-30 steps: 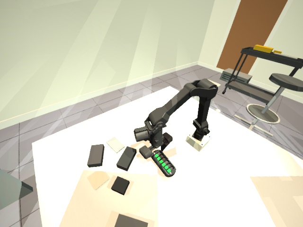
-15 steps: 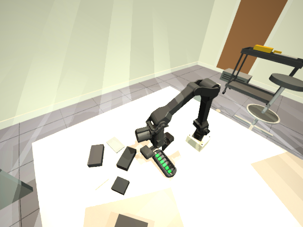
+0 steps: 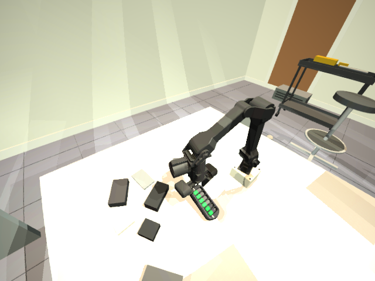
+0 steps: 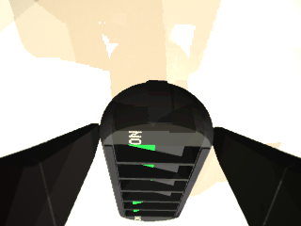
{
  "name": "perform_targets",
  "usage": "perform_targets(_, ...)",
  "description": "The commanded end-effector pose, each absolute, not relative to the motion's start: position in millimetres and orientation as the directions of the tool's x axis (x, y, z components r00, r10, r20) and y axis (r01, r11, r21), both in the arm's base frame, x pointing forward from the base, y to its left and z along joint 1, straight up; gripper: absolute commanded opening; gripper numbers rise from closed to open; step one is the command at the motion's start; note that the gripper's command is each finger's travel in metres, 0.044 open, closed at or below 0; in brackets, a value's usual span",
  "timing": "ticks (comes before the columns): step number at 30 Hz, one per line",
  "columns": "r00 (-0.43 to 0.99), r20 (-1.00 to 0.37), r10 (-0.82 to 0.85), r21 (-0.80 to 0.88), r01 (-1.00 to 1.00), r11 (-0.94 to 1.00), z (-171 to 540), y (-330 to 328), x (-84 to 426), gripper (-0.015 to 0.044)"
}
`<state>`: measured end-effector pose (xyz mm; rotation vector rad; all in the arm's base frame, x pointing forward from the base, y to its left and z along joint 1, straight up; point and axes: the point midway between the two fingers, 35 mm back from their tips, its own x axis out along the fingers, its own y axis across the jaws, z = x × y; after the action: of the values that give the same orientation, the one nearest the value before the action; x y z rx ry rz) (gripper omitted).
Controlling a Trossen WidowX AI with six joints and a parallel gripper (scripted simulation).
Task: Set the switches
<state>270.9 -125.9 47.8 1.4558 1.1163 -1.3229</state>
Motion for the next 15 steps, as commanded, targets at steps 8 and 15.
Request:
perform_targets(8,0.043,-0.998,0.044,0.032,0.971,-0.238,57.9,-118.3,273.1,0.0336)
perform_targets(15,0.04,-0.999,0.031,0.032,0.971,-0.238,61.9,-114.3,274.0,0.0336)
